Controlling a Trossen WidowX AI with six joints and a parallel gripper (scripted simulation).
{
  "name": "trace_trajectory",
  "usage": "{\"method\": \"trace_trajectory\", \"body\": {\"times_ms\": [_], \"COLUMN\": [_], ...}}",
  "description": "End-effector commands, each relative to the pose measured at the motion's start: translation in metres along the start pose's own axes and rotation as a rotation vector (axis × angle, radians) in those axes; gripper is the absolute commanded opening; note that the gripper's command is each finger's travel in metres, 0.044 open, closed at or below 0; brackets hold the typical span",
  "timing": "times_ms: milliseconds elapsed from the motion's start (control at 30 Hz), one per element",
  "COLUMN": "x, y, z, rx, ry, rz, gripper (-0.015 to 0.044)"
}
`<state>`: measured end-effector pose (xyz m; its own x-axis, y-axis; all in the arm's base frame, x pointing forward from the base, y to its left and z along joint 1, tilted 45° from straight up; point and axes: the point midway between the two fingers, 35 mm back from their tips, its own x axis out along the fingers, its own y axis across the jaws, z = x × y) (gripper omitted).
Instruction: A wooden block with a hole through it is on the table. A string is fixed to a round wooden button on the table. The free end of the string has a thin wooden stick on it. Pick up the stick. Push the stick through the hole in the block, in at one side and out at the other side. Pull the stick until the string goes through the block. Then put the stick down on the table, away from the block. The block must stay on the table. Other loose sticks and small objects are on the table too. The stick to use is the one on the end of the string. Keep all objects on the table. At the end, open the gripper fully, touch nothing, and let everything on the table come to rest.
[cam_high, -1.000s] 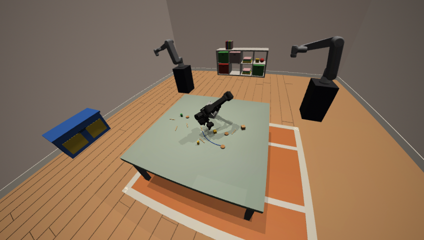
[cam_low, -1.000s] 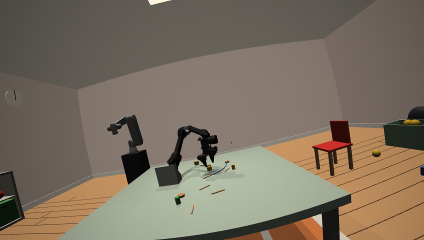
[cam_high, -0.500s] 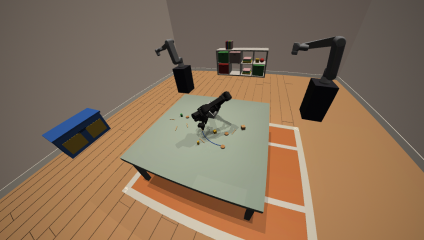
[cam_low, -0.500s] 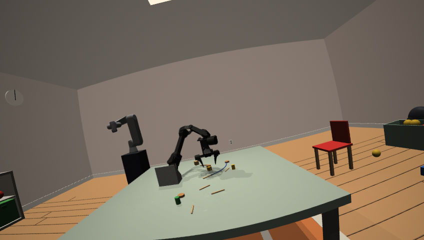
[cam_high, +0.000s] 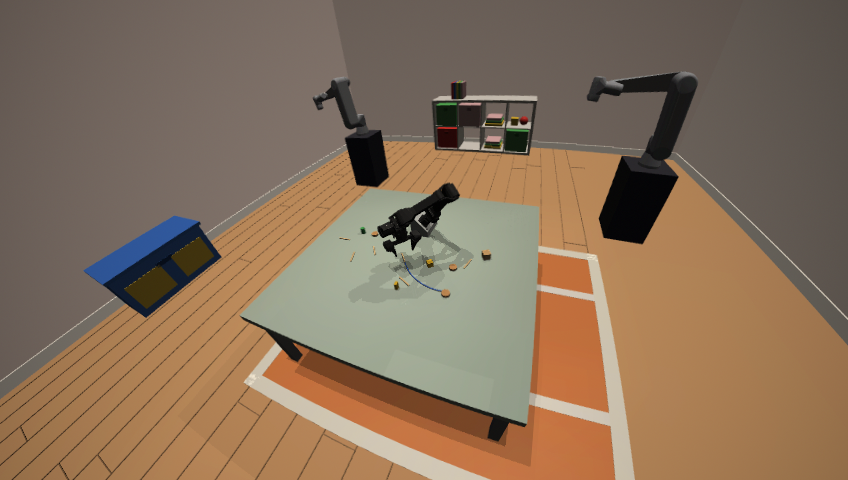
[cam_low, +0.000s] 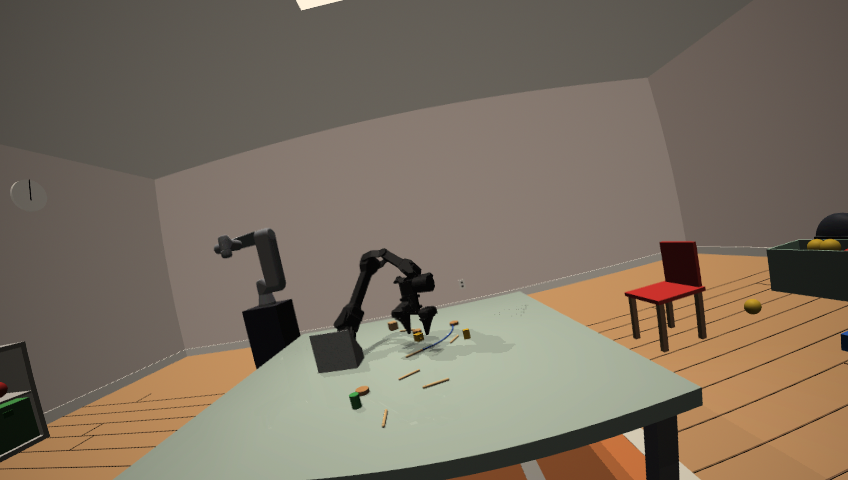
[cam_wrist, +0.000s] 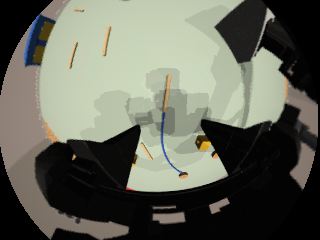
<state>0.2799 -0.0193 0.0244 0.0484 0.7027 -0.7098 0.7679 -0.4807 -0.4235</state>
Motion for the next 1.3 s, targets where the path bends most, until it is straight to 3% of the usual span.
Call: {"method": "trace_trajectory", "body": {"times_ms": [0,267,667,1267], "x": [0.003,0.003,0.003,0.012], "y": [0.0048,0.0048,0.0048,0.0056], "z": [0.0089,0.0089,0.0089,0.0089], "rx": [0.205,0.205,0.205,0.205], "ry": [-0.014,-0.014,-0.014,-0.014], "rz": [-0.006,-0.006,-0.006,-0.005], "gripper": [0.044,0.044,0.0125,0.0124]}}
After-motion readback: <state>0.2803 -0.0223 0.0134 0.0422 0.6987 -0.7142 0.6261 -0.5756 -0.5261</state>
